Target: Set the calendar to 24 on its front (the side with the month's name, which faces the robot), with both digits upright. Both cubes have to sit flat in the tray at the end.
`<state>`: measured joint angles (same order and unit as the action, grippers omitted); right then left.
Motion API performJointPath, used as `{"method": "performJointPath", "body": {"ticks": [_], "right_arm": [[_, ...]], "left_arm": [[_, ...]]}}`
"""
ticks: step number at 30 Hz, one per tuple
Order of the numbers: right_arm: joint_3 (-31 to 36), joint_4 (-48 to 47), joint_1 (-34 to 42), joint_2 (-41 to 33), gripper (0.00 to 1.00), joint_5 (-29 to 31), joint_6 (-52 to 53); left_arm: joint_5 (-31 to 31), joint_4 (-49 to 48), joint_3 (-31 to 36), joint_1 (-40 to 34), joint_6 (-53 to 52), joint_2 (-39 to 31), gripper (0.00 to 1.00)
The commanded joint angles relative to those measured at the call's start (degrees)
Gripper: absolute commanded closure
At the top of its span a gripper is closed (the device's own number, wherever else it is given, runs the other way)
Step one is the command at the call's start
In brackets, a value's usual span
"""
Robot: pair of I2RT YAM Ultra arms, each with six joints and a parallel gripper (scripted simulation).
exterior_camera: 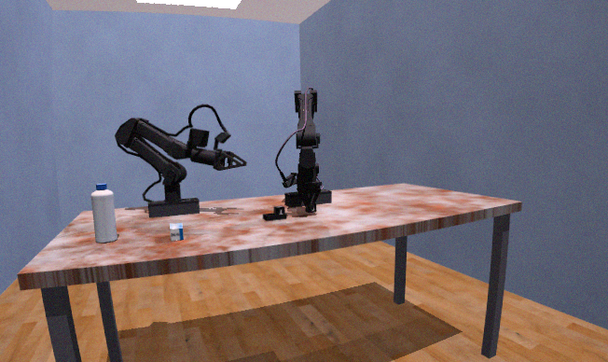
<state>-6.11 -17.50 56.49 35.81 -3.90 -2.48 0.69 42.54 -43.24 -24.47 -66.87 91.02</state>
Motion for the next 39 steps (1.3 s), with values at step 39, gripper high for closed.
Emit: {"method": "performJointPath", "body": {"ticks": [39], "right_arm": [[-0.28, -0.68, 0.22, 0.21, 0.00, 0.32, 0.08]], "left_arm": [[-0.55, -2.23, 2.53, -1.06, 0.90, -1.90, 0.44]]}}
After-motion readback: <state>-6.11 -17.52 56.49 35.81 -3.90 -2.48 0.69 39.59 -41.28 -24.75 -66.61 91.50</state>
